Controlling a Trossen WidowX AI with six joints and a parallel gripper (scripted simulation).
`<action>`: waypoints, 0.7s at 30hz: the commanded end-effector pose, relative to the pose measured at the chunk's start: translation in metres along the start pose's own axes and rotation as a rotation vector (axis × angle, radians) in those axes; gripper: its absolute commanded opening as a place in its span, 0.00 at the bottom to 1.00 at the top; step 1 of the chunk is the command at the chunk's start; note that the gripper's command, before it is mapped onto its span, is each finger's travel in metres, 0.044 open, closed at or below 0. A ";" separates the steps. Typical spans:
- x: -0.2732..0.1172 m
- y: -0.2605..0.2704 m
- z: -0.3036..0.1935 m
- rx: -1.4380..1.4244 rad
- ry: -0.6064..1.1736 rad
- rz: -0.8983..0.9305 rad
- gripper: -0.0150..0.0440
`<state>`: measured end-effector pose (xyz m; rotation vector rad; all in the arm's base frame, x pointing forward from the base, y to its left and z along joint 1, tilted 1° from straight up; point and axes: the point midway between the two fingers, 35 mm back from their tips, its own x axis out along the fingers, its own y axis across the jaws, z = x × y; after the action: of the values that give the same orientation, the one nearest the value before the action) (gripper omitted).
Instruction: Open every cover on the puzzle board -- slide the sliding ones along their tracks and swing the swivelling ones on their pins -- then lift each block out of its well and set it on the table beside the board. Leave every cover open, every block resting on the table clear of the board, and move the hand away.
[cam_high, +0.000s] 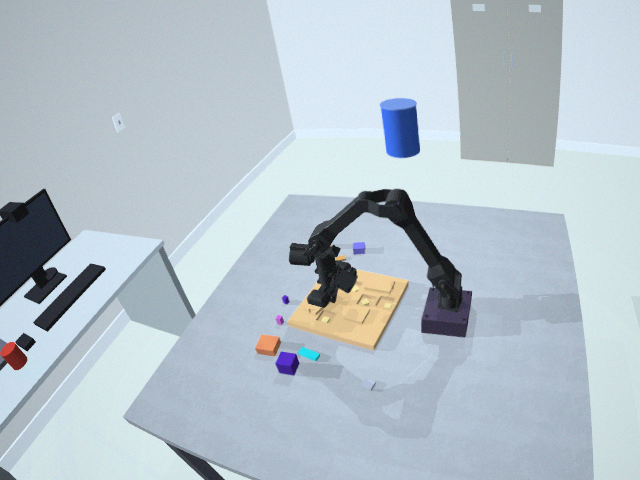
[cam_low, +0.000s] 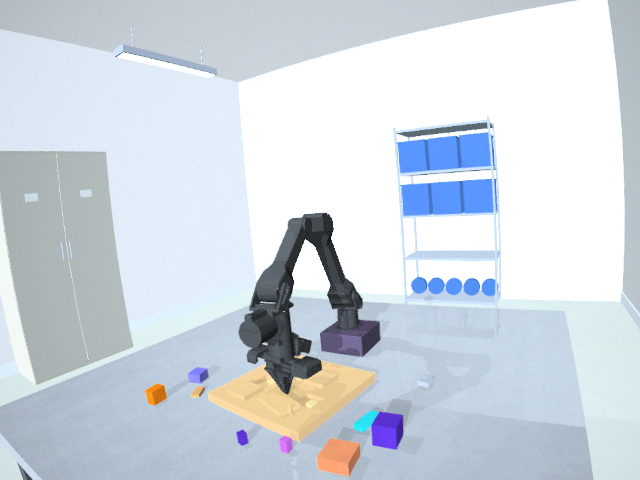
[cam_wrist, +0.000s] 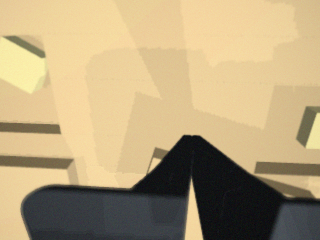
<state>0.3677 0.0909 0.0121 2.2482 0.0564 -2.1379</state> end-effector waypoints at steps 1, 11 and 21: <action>0.002 0.002 -0.003 -0.004 -0.004 0.003 0.25; 0.001 0.009 -0.014 -0.004 -0.003 0.004 0.25; -0.004 0.013 -0.019 -0.004 -0.002 0.004 0.25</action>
<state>0.3854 0.0795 0.0149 2.2440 0.0530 -2.1406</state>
